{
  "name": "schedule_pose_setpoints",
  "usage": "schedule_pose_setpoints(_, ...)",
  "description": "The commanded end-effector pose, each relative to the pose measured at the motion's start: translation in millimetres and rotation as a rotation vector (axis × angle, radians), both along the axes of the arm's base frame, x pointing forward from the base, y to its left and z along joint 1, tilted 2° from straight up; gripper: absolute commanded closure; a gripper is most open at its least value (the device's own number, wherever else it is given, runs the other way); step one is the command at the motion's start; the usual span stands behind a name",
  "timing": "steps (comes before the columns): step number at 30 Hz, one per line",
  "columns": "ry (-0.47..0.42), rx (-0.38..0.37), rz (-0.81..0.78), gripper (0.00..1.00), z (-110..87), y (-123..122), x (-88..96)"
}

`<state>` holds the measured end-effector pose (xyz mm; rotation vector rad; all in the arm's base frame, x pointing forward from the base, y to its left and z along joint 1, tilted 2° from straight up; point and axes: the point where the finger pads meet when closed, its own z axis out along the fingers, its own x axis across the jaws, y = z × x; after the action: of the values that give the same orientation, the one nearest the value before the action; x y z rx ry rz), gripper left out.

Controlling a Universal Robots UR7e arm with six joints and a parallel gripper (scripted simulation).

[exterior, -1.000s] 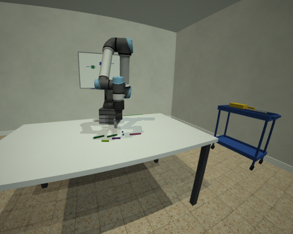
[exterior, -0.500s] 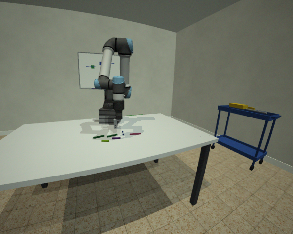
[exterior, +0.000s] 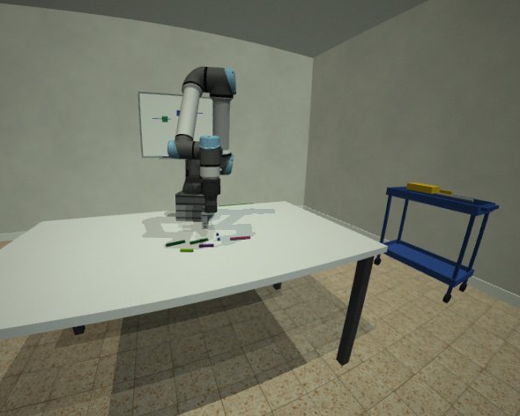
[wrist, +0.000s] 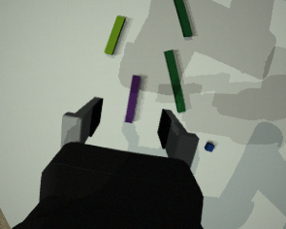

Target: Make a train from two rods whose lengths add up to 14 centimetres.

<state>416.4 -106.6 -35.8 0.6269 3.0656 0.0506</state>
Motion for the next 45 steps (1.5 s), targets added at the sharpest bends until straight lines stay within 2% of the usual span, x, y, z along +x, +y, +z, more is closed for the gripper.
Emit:
schedule_pose_setpoints(1, -0.001, -0.001, 0.004, 0.0, 0.4, -0.4, 0.4)
schedule_pose_setpoints(13, -0.002, -0.001, 0.042, 0.0, 0.1, -2.7, 0.6)
schedule_pose_setpoints(28, -0.006, -0.004, 0.18, 0.0, -1.0, -10.5, 1.4)
schedule_pose_setpoints(43, -0.015, -0.01, 0.489, 0.0, -3.3, -25.9, 2.9)
schedule_pose_setpoints(45, -0.015, -0.01, 0.489, 0.0, -3.3, -25.9, 2.9)
